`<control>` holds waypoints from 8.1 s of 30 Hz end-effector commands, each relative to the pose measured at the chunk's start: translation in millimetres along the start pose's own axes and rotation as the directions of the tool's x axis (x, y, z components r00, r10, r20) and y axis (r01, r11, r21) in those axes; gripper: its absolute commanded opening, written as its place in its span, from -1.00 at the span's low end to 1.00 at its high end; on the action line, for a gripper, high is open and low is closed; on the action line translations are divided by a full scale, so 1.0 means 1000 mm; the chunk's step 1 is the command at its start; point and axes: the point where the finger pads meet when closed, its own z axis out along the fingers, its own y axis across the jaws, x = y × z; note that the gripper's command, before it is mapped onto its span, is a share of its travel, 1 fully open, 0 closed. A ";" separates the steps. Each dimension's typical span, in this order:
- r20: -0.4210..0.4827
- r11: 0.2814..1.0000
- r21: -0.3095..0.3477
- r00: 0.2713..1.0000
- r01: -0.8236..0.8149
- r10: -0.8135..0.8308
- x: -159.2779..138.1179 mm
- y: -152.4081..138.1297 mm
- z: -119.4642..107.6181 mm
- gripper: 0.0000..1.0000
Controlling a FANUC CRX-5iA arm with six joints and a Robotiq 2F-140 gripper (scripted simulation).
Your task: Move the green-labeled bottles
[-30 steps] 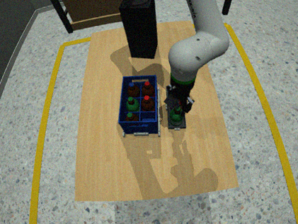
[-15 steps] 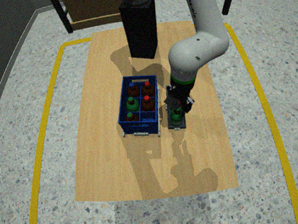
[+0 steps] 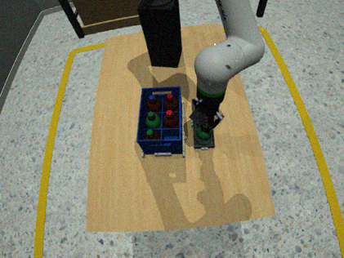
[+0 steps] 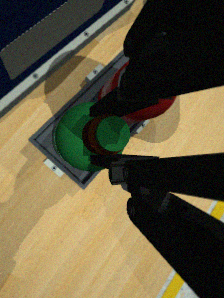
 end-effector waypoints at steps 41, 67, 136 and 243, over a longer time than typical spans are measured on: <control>-0.001 1.000 0.002 1.000 0.000 0.000 0.000 -0.001 -0.001 -0.80; -0.001 1.000 0.002 1.000 0.000 0.000 0.000 -0.001 -0.001 -0.80; -0.001 1.000 0.002 1.000 0.000 0.000 0.000 -0.001 -0.016 -0.80; -0.001 1.000 0.002 1.000 0.000 0.000 -0.001 -0.001 -0.111 -0.80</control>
